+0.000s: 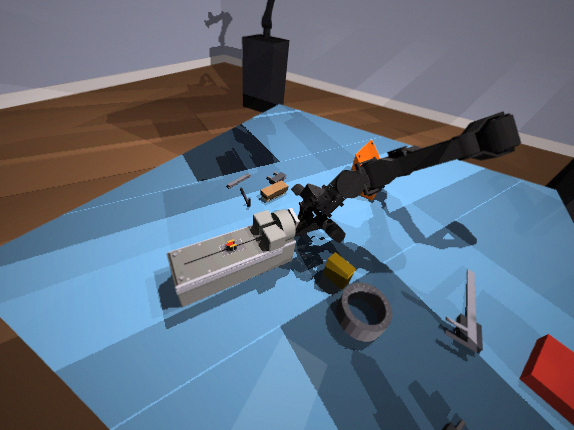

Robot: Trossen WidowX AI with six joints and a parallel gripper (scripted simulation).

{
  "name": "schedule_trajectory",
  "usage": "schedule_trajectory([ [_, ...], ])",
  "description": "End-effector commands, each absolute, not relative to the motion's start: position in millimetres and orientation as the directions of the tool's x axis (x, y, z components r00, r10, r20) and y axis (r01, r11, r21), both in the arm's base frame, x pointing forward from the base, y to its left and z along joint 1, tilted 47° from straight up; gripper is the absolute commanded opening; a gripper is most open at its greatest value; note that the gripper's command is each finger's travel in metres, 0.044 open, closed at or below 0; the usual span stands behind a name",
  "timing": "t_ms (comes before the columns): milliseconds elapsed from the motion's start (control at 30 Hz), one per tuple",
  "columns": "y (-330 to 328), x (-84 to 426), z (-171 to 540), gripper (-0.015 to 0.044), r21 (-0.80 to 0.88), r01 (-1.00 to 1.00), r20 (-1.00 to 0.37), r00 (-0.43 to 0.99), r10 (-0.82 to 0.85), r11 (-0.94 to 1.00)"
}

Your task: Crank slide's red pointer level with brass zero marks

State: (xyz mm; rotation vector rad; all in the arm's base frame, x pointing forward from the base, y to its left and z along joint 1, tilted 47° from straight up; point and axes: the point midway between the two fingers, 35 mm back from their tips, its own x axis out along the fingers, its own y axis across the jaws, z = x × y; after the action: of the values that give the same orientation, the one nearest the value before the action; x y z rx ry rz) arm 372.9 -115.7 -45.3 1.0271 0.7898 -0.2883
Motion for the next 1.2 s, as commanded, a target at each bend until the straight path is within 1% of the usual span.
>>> schedule_trajectory([
  [0, -109.5, 378.3, -41.0, 0.0, 0.664, 0.54, -0.694, 0.703, 0.157, 0.518],
  [1167, -106.1, 382.9, -33.0, 0.0, 0.664, 0.54, -0.694, 0.703, 0.157, 0.518],
])
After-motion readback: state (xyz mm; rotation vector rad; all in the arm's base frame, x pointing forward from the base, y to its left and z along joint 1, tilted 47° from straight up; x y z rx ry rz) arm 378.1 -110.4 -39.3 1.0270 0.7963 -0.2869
